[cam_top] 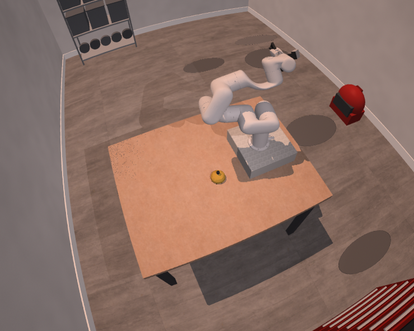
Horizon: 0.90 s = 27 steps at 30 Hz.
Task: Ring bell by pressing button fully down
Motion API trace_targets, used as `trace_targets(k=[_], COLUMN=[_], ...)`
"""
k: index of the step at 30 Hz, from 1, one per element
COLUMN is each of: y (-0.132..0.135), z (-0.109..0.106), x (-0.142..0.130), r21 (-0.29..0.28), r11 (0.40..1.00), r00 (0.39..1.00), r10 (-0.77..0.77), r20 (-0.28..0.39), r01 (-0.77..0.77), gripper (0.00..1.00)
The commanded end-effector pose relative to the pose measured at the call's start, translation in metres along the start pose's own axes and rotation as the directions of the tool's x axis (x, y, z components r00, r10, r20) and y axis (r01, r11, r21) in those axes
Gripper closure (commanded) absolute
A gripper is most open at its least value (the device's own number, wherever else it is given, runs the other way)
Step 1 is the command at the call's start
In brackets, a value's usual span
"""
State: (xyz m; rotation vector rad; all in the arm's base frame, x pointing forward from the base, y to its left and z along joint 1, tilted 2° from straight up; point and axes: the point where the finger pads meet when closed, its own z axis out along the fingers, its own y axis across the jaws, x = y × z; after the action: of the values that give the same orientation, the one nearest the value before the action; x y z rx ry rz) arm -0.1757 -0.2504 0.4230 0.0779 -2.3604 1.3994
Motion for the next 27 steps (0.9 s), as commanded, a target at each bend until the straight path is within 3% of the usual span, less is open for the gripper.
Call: trace_targets(k=[1, 20, 27], y=[-0.001, -0.001, 0.015], z=[0.000, 0.000, 0.016], x=[0.000, 0.000, -0.003], r21=[0.001, -0.001, -0.075], r11=[1.000, 1.000, 0.997], r00=[1.000, 1.000, 0.999], r10=[-0.002, -0.001, 0.006], r20=[-0.001, 0.000, 0.034], r01=[0.002, 0.001, -0.003], gripper=[0.00, 0.00, 0.00])
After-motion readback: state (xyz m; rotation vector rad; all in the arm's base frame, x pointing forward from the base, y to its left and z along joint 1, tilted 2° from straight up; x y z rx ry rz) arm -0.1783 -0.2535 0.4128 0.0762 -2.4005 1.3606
